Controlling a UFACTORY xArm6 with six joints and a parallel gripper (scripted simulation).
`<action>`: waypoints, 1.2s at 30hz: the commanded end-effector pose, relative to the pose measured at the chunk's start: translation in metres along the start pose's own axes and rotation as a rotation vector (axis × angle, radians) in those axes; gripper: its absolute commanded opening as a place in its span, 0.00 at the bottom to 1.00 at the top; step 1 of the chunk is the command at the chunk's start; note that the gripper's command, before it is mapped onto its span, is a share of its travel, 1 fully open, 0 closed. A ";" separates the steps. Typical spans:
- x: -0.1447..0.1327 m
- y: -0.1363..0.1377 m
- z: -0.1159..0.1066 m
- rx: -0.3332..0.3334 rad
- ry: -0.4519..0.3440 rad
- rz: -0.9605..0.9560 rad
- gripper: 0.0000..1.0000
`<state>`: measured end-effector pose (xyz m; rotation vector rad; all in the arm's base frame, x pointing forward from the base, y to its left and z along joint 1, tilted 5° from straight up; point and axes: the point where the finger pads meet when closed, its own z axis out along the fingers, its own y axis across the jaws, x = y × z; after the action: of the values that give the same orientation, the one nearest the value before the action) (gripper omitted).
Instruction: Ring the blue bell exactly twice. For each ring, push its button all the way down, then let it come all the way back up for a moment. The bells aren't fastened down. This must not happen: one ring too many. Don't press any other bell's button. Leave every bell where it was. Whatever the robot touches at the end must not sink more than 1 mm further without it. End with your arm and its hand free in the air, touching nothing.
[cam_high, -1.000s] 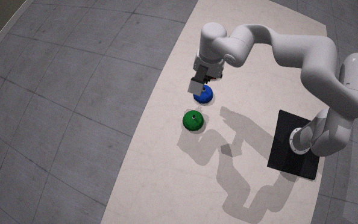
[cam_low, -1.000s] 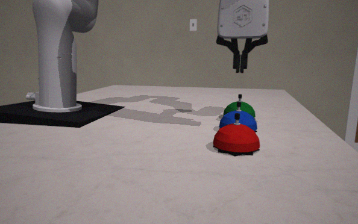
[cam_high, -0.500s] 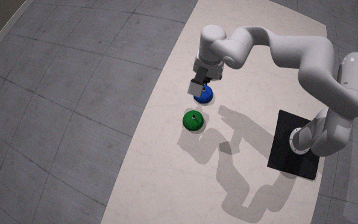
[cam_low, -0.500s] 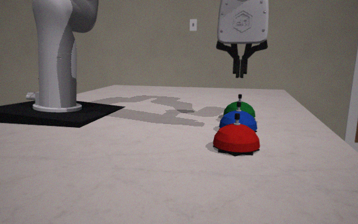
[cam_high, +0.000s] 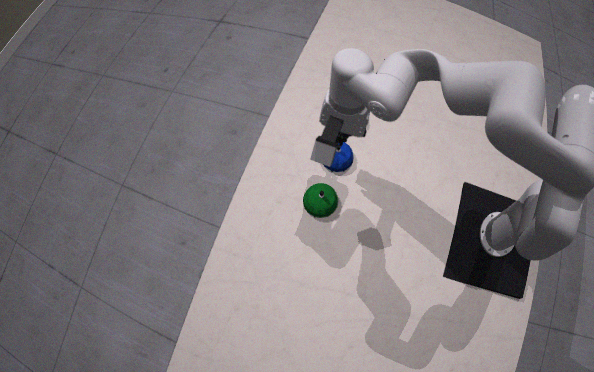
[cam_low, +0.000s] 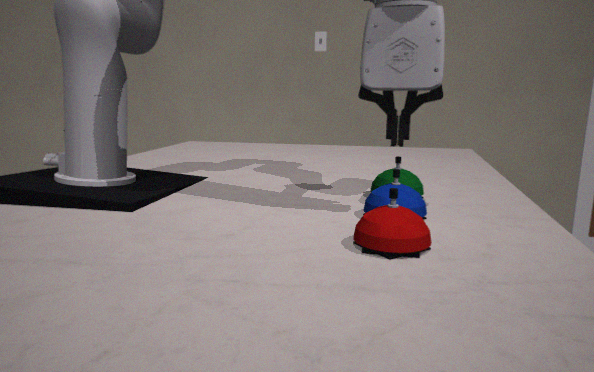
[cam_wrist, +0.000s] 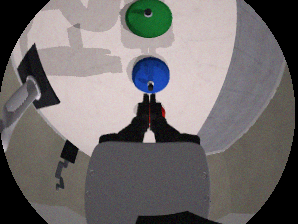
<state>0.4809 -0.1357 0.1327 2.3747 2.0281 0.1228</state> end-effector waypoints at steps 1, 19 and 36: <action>0.000 0.002 0.005 -0.004 -0.001 0.000 0.00; 0.000 0.002 0.024 -0.004 -0.001 0.000 0.00; 0.000 0.002 0.025 -0.004 -0.001 0.000 0.00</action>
<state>0.4836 -0.1349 0.1063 2.3748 2.0282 0.1227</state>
